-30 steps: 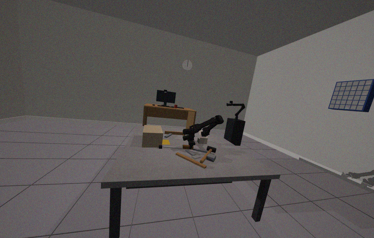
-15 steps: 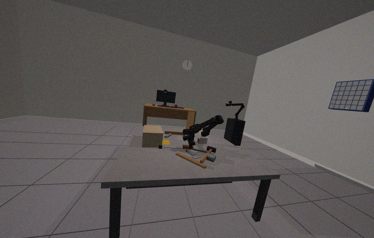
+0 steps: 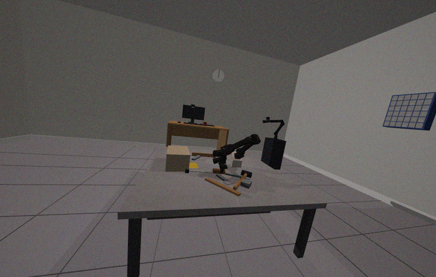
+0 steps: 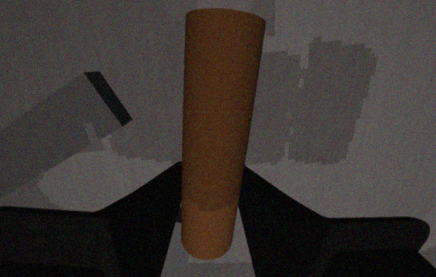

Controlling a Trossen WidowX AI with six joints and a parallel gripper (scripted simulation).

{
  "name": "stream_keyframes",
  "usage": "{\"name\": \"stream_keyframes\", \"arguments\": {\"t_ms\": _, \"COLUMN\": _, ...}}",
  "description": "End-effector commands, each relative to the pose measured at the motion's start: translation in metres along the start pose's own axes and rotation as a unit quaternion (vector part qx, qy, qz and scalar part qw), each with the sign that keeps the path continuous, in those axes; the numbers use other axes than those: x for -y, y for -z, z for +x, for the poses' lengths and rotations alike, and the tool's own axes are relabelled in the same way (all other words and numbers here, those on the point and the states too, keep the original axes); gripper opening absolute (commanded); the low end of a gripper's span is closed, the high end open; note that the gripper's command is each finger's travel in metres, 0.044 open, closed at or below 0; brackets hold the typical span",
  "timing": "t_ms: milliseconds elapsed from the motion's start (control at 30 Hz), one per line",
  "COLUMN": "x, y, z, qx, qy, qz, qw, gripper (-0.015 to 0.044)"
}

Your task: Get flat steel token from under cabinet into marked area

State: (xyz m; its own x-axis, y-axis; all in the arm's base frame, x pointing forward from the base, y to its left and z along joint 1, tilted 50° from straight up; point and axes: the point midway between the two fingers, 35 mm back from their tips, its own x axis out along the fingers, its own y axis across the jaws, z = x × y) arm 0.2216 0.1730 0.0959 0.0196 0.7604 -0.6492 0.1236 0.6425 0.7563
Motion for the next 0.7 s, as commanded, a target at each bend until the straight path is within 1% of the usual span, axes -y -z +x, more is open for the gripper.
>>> {"name": "stream_keyframes", "arguments": {"t_ms": 0, "x": -0.001, "y": -0.007, "z": 0.000, "qx": 0.000, "qy": -0.001, "qz": 0.006, "qw": 1.000, "gripper": 0.0000}}
{"name": "stream_keyframes", "arguments": {"t_ms": 667, "x": 0.001, "y": -0.029, "z": 0.000, "qx": -0.001, "qy": -0.001, "qz": 0.022, "qw": 1.000, "gripper": 0.0000}}
